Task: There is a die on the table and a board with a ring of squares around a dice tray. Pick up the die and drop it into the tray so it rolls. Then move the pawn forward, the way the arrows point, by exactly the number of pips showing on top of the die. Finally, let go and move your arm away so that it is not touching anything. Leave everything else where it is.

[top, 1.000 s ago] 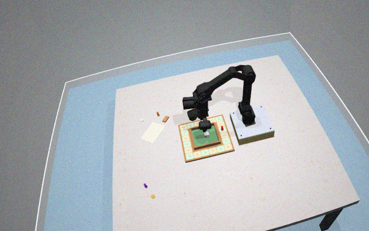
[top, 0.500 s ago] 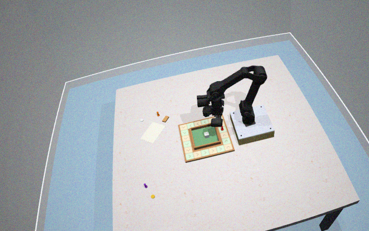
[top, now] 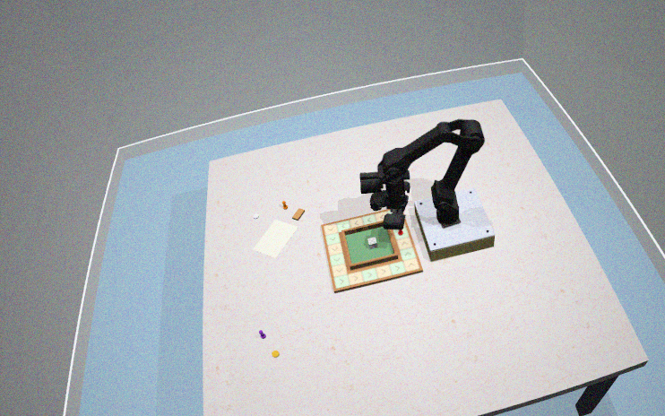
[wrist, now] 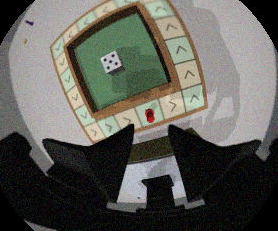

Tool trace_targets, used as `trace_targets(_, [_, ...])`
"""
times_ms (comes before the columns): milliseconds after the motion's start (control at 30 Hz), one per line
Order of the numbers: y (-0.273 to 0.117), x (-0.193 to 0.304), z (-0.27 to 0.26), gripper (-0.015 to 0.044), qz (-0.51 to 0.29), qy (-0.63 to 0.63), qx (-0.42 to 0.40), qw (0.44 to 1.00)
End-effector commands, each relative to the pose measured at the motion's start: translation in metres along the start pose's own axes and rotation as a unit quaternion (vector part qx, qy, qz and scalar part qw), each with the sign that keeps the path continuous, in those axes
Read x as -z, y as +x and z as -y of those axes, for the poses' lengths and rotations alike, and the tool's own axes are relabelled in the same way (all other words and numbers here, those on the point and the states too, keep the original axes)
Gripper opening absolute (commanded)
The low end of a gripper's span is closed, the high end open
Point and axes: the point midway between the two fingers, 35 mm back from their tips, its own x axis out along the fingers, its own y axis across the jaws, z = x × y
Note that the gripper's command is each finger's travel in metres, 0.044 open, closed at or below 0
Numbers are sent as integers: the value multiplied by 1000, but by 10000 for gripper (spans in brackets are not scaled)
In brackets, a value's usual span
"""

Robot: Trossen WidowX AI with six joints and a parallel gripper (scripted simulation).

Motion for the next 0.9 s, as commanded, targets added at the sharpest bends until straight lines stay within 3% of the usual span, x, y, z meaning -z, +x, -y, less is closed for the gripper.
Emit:
trace_targets(0, [9,2,2,200,-3,0,2,1000])
trace_targets(867, [48,2,2,200,-3,0,2,1000])
